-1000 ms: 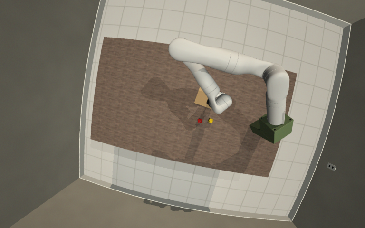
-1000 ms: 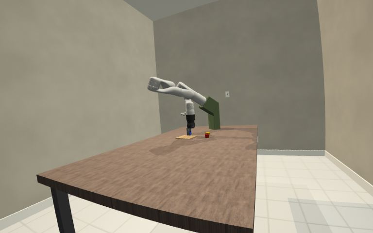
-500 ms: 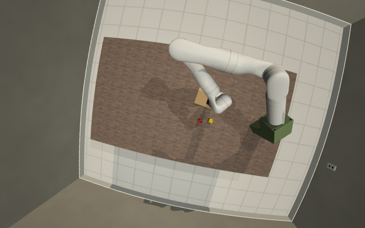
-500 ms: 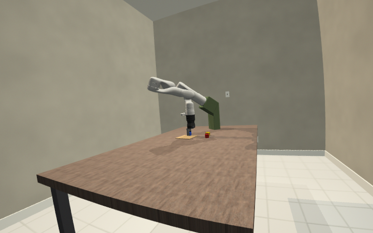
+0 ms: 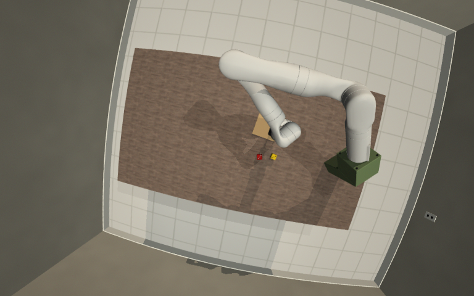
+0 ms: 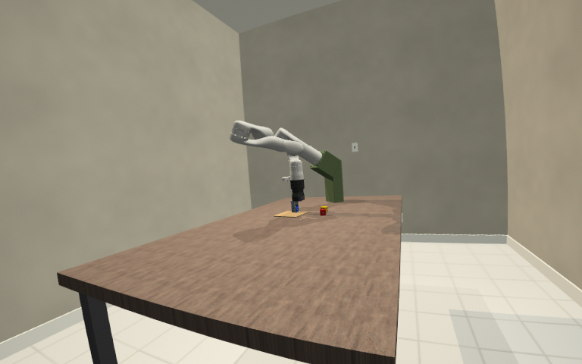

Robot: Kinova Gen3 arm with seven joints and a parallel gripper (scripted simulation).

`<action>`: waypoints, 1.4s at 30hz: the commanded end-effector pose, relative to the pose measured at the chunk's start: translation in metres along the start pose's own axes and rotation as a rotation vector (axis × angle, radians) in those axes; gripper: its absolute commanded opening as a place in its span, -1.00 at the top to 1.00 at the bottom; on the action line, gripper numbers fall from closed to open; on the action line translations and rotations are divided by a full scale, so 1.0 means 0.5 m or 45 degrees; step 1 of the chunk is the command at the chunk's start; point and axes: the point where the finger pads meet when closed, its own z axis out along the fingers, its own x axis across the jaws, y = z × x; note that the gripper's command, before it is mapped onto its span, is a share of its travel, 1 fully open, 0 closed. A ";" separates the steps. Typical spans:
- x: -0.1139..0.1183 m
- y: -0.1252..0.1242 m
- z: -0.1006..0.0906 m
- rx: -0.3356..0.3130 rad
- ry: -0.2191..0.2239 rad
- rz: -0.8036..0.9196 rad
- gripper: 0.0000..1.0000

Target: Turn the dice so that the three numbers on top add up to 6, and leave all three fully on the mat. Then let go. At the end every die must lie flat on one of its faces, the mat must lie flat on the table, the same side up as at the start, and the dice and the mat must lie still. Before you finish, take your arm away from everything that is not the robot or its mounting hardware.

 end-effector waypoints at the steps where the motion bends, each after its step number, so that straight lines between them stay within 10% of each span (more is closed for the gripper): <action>1: -0.001 0.001 -0.001 -0.001 -0.001 0.000 -0.14; 29: -0.001 0.001 -0.001 -0.001 -0.001 0.000 -0.14; 42: -0.001 0.001 -0.001 -0.001 -0.001 0.000 -0.62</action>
